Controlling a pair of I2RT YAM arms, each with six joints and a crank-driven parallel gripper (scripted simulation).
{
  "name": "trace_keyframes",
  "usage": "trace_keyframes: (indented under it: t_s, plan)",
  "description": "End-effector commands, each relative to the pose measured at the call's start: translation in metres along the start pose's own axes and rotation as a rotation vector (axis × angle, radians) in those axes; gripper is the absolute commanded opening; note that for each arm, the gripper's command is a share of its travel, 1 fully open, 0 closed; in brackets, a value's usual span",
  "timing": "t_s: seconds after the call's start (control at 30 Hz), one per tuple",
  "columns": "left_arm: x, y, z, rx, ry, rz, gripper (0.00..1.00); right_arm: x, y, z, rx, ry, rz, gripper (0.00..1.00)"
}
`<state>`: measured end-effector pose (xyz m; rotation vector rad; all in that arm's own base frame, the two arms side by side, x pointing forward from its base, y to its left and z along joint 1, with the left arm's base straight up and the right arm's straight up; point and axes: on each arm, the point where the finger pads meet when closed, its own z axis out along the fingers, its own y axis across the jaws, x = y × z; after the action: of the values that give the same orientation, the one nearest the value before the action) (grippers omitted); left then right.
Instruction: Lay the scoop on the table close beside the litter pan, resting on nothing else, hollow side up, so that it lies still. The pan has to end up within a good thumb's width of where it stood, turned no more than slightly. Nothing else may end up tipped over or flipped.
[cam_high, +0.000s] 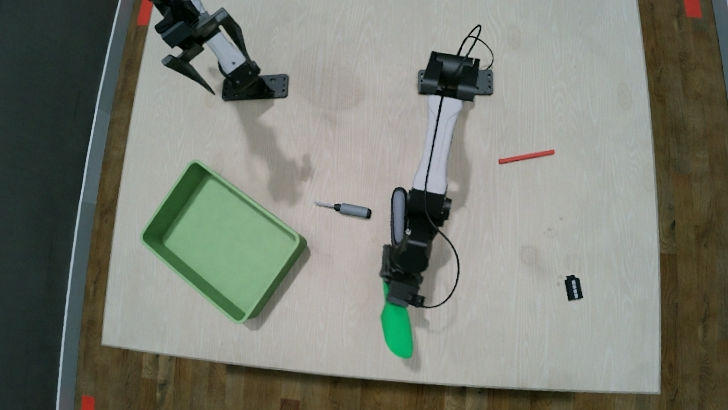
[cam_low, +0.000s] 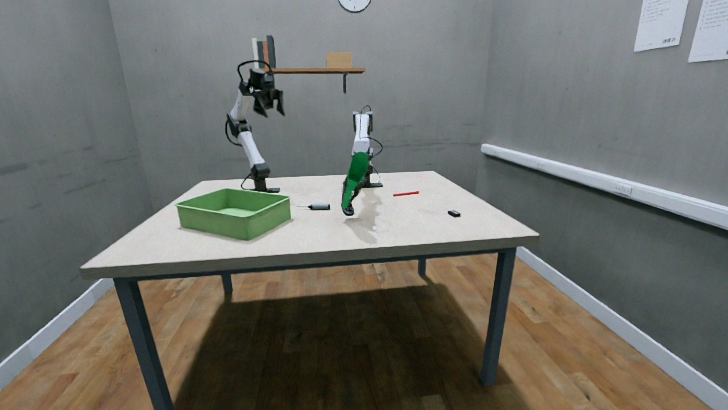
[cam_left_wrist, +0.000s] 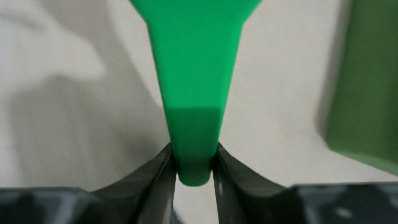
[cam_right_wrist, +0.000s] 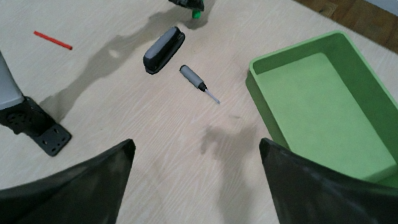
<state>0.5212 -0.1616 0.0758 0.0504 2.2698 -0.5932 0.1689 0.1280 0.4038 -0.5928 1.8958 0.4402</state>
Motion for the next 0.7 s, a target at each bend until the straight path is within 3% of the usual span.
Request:
trace_keyframes:
  t_s: [0.0, 0.23, 0.33, 0.37, 0.67]
  plan:
    - [-0.049, -0.075, -0.015, 0.205, -0.259, -0.118, 0.18, 0.008, -0.003, -0.005, 0.013, 0.059, -0.036, 1.0]
    - [-0.032, -0.127, -0.029, 0.356, -0.242, -0.269, 0.18, 0.006, -0.002, -0.007, 0.012, 0.057, -0.036, 1.0]
    - [-0.014, -0.16, -0.042, 0.457, -0.201, -0.357, 0.18, 0.0, 0.0, -0.005, 0.005, 0.035, -0.017, 0.63]
    - [-0.005, -0.174, -0.049, 0.501, -0.177, -0.394, 0.18, 0.0, 0.002, -0.002, -0.002, 0.034, -0.004, 0.58]
    - [0.045, -0.247, -0.105, 0.747, 0.005, -0.637, 0.18, -0.035, 0.026, 0.049, -0.142, -0.074, 0.205, 0.58]
